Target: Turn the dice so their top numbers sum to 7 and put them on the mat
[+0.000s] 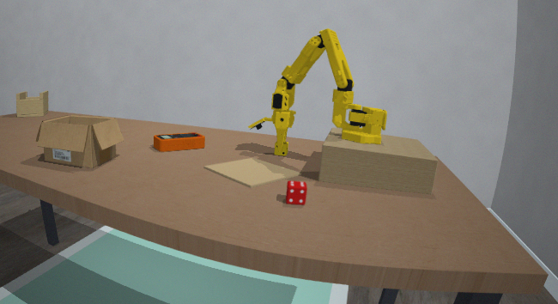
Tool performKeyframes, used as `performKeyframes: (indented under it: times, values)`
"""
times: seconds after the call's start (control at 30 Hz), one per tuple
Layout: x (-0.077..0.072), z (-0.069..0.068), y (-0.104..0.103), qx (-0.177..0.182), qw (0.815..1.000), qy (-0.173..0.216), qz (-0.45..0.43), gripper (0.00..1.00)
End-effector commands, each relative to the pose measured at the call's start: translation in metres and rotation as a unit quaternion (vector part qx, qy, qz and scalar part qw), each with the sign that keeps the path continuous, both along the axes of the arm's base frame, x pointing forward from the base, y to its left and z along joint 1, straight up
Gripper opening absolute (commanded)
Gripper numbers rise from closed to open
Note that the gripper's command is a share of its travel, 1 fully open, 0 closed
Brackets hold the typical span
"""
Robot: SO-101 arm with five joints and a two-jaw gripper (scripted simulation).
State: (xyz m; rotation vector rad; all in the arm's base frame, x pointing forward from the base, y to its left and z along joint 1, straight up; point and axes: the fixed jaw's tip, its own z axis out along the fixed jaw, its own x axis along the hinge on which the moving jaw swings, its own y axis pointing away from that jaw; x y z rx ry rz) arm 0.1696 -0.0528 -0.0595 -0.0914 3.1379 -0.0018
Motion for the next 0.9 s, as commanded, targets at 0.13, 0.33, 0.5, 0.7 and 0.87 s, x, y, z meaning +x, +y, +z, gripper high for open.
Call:
performKeyframes:
  times: [0.13, 0.33, 0.5, 0.7, 0.87]
  values:
    - [-0.0022, -0.0020, -0.0018, 0.003, 1.000, 0.007, -0.002, 0.16]
    - [-0.0022, -0.0020, -0.0018, 0.003, 1.000, 0.007, -0.002, 0.14]
    - [-0.0022, -0.0020, -0.0018, 0.003, 1.000, 0.007, -0.002, 0.05]
    - [-0.0022, -0.0020, -0.0018, 0.003, 1.000, 0.007, -0.002, 0.00]
    - [-0.0022, -0.0016, -0.0018, 0.003, 1.000, 0.007, -0.002, 0.00]
